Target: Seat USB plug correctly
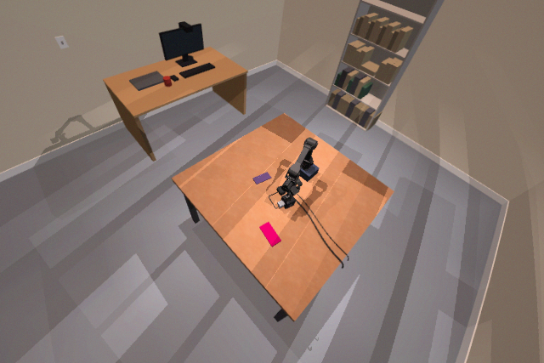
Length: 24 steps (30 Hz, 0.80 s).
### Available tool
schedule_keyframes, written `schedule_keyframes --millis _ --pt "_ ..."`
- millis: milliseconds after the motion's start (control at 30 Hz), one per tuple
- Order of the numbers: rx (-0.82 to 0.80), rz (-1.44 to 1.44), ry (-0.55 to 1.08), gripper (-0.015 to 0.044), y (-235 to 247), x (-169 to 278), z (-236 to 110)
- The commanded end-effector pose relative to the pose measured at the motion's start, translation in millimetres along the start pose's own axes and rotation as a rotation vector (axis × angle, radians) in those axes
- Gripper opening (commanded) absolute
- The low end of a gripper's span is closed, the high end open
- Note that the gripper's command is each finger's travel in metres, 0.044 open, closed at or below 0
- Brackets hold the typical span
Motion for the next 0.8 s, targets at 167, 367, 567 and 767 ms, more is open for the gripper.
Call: schedule_keyframes --millis 167,367,567,767 --pt "0.003 0.0 -0.001 0.0 -0.6 -0.2 -7.6" --pt "0.003 0.0 -0.001 0.0 -0.6 -0.2 -11.7" --pt "0.003 0.0 -0.001 0.0 -0.6 -0.1 -15.7" --pt "0.003 0.0 -0.001 0.0 -0.6 -0.1 -19.7"
Point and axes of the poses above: the point midway between the two fingers, 35 mm back from their tips, its own z axis out along the fingers, its own y axis across the jaws, x = y × z, the point moved 3 cm from there along -z, back along the fingers, and after that the axes turned 11 degrees about -z, right-handed, at the moved point
